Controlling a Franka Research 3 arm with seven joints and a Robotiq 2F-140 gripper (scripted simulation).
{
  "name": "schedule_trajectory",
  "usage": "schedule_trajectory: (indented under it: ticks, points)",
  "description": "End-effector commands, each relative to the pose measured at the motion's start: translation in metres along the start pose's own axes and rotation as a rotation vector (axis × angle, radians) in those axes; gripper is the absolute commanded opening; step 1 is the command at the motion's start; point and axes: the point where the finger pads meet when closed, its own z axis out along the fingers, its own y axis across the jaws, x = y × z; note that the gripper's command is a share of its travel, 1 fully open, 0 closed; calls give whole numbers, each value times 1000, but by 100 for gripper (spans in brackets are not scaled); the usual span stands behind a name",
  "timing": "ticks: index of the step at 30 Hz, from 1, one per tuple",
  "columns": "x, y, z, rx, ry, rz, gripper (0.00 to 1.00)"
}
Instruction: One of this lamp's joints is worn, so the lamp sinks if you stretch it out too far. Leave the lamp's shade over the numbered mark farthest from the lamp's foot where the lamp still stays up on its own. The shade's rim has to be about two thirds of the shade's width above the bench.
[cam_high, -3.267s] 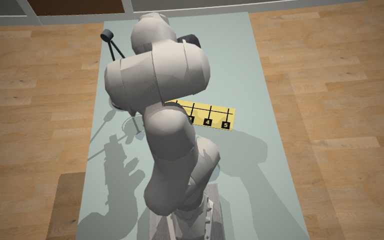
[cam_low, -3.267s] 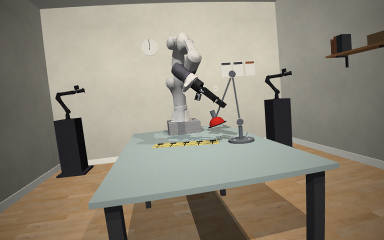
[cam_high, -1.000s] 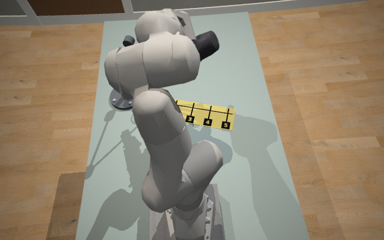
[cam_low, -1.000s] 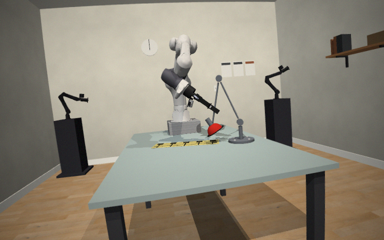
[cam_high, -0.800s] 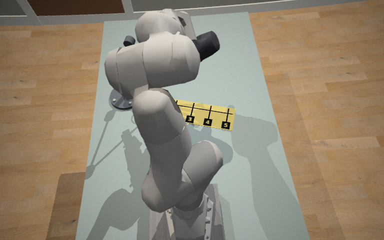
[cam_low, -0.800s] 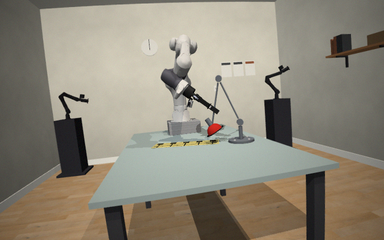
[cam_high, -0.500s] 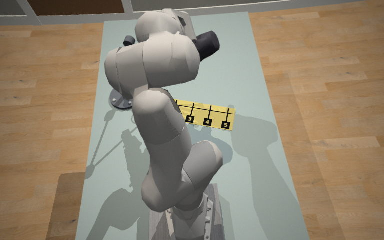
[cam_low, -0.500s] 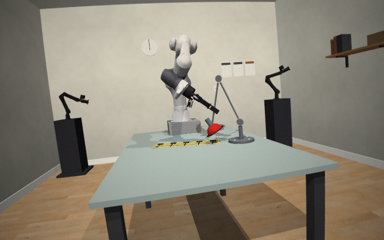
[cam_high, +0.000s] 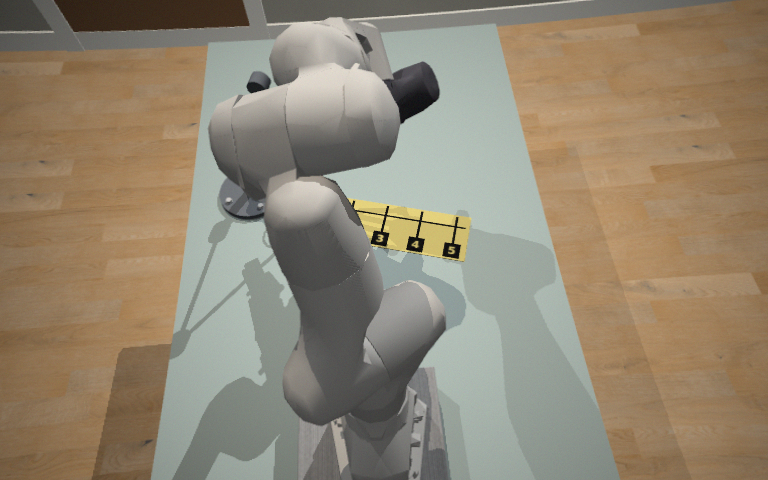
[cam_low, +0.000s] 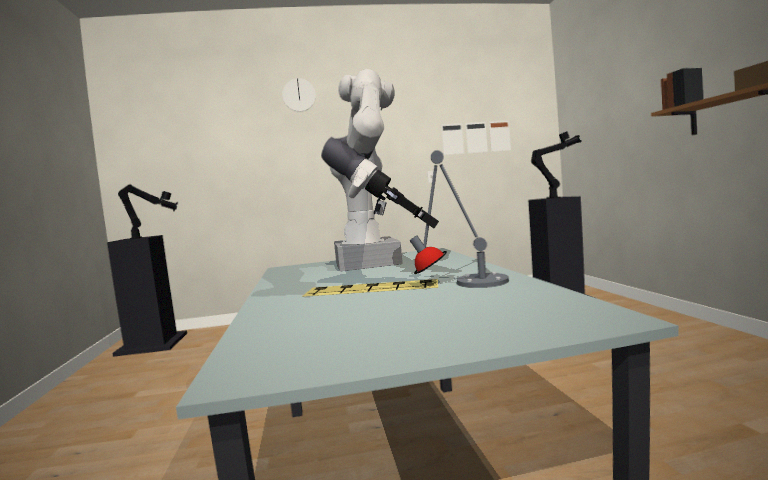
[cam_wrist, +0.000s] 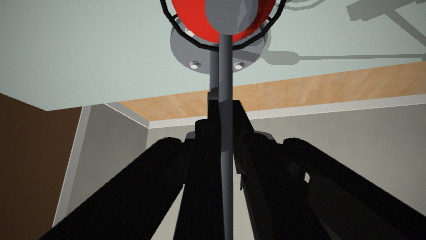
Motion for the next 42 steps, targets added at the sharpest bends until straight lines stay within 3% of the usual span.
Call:
schedule_trajectory:
  ticks: [1, 42]
  points:
    - [9, -2, -1, 6, 19, 1, 10]
    - [15, -3, 1, 6, 19, 1, 10]
